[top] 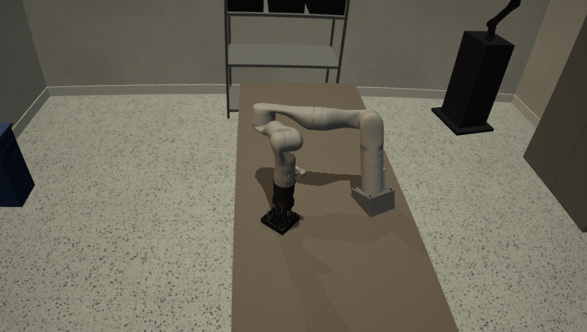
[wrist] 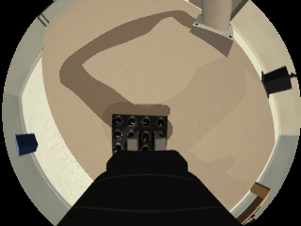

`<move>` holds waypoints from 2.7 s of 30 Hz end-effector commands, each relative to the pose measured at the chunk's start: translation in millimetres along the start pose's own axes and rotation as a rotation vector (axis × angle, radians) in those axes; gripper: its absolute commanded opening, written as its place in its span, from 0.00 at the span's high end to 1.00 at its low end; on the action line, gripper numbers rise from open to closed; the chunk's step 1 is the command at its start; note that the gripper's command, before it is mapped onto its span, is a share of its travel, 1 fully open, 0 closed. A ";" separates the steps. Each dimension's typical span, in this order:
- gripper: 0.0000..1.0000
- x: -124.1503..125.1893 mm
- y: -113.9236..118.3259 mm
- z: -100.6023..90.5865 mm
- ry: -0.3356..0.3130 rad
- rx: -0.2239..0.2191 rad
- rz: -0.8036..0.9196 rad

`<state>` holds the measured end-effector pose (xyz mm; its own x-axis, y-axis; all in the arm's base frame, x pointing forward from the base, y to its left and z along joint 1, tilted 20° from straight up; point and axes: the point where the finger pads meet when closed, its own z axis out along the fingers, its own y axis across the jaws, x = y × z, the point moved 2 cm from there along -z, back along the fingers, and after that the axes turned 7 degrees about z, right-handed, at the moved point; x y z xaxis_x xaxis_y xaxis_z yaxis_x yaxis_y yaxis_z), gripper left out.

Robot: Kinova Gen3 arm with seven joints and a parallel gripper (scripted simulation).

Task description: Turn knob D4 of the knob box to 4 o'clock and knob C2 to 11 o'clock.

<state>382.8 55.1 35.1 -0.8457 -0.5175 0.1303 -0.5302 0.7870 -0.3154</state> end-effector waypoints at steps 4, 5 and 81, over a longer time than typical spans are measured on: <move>0.54 -2.6 -1.1 -12.7 -0.009 0.006 0.000; 0.54 -2.5 -1.0 -15.2 -0.009 0.006 0.000; 0.54 24.7 25.0 -20.1 0.066 0.039 1.288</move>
<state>345.0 69.1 46.8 -0.8172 0.5426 -0.1945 0.5762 0.7593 -0.3026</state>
